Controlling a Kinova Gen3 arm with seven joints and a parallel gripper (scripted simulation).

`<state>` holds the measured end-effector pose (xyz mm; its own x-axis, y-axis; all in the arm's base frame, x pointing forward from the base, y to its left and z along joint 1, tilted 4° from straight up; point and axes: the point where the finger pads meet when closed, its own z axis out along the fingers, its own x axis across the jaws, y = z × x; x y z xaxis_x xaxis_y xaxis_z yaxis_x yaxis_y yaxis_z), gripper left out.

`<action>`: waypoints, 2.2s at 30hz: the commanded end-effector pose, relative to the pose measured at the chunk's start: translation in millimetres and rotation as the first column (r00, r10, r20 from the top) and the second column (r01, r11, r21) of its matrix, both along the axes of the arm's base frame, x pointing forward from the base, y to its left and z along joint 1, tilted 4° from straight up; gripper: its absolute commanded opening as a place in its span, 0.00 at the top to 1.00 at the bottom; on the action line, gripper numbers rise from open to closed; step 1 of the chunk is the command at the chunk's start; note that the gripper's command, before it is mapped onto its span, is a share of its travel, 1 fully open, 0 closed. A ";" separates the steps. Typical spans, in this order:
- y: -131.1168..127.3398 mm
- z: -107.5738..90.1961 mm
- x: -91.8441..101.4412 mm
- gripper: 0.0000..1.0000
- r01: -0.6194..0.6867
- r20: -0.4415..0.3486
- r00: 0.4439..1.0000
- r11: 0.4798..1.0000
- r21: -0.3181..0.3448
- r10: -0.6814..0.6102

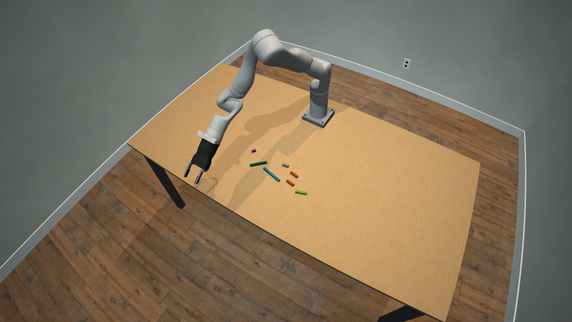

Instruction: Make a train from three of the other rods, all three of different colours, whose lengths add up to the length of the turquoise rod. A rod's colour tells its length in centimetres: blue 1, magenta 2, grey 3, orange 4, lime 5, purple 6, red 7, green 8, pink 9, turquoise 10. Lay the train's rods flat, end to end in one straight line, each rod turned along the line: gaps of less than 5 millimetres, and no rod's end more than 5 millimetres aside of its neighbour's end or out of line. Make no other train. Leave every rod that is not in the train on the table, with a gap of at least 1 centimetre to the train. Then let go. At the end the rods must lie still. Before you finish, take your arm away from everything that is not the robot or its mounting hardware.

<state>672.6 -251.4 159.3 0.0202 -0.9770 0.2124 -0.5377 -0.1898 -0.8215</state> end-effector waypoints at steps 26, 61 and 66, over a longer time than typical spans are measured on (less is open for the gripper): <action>157.0 -74.9 -168.3 0.00 -0.368 -0.565 0.758 0.929 0.044 0.327; 170.5 -84.9 -297.0 0.00 -0.522 -0.806 0.477 0.851 0.061 0.350; 170.2 -84.7 -299.3 0.00 -0.525 -0.810 0.472 0.849 0.061 0.350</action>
<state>377.5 -83.8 73.9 0.6707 -0.7397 0.0551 -0.7372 -0.6729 -0.0605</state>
